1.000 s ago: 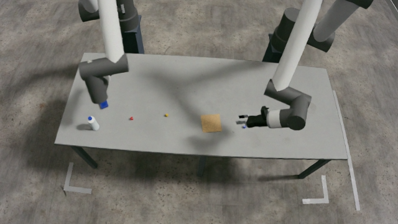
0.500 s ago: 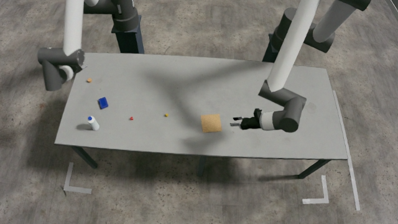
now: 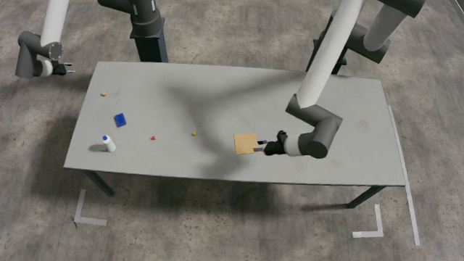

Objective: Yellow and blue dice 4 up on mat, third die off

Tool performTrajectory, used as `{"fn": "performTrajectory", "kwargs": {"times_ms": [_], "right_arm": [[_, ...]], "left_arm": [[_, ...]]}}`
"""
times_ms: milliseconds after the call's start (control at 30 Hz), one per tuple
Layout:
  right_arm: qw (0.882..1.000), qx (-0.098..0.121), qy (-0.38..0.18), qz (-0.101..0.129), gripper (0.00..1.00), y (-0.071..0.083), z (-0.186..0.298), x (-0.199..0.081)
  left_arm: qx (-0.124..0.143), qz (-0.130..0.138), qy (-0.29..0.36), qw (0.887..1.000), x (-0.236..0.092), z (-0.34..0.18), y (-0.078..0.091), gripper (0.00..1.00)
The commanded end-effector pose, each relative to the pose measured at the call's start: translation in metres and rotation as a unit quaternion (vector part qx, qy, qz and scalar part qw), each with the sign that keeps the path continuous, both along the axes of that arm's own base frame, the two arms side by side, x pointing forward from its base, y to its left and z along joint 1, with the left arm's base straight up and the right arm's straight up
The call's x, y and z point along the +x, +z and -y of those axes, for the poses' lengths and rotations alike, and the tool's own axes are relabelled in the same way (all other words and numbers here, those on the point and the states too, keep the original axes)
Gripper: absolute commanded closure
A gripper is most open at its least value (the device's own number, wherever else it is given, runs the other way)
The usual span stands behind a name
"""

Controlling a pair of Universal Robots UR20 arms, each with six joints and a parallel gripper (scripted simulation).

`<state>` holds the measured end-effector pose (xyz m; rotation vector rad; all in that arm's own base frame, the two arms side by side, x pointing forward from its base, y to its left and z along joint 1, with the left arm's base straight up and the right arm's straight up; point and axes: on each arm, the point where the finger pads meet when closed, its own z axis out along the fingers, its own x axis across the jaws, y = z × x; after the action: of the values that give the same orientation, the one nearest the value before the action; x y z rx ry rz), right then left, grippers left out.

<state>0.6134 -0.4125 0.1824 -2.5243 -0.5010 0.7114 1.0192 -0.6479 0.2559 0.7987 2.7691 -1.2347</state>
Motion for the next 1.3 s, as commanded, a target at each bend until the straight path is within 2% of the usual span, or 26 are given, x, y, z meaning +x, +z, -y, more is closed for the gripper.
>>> {"fn": "performTrajectory", "kwargs": {"times_ms": [0,67,133,167,200,367,633,700,733,800,967,1200,1267], "right_arm": [[0.998,-0.005,-0.033,0.054,0.00,-0.014,0.088,-0.045],[0.996,-0.011,-0.045,0.072,0.00,-0.018,0.117,-0.068],[0.996,-0.011,-0.045,0.072,0.00,-0.018,0.117,-0.068],[0.994,-0.018,-0.057,0.091,0.00,-0.023,0.160,-0.101],[0.992,-0.024,-0.065,0.104,0.00,-0.024,0.168,-0.112],[0.985,-0.046,-0.090,0.142,0.00,-0.029,0.228,-0.175],[0.967,-0.095,-0.128,0.196,0.00,-0.034,0.313,-0.298],[0.967,-0.095,-0.128,0.196,0.00,-0.034,0.313,-0.298],[0.963,-0.108,-0.135,0.206,0.00,-0.034,0.340,-0.344],[0.956,-0.127,-0.146,0.219,0.00,-0.033,0.348,-0.370],[0.942,-0.167,-0.165,0.239,0.00,-0.031,0.380,-0.459],[0.924,-0.219,-0.185,0.254,0.00,-0.024,0.408,-0.587],[0.924,-0.219,-0.185,0.254,0.00,-0.024,0.408,-0.587]], "left_arm": [[0.025,0.000,-0.007,1.000,0.009,0.041,-0.010,0.00],[0.036,0.001,-0.010,0.999,0.011,0.060,-0.015,0.00],[0.036,0.001,-0.010,0.999,0.011,0.060,-0.015,0.00],[0.042,0.001,-0.012,0.999,0.012,0.069,-0.017,0.00],[0.048,0.002,-0.013,0.999,0.013,0.079,-0.020,0.00],[0.079,0.005,-0.022,0.997,0.016,0.130,-0.032,0.00],[0.132,0.015,-0.037,0.990,0.013,0.218,-0.051,0.00],[0.132,0.015,-0.037,0.990,0.013,0.218,-0.051,0.00],[0.139,0.016,-0.039,0.989,0.011,0.229,-0.054,0.00],[0.152,0.020,-0.042,0.987,0.009,0.252,-0.058,0.00],[0.185,0.031,-0.052,0.981,-0.001,0.308,-0.068,0.00],[0.229,0.049,-0.065,0.970,-0.021,0.384,-0.079,0.00],[0.229,0.049,-0.065,0.970,-0.021,0.384,-0.079,0.00]]}}
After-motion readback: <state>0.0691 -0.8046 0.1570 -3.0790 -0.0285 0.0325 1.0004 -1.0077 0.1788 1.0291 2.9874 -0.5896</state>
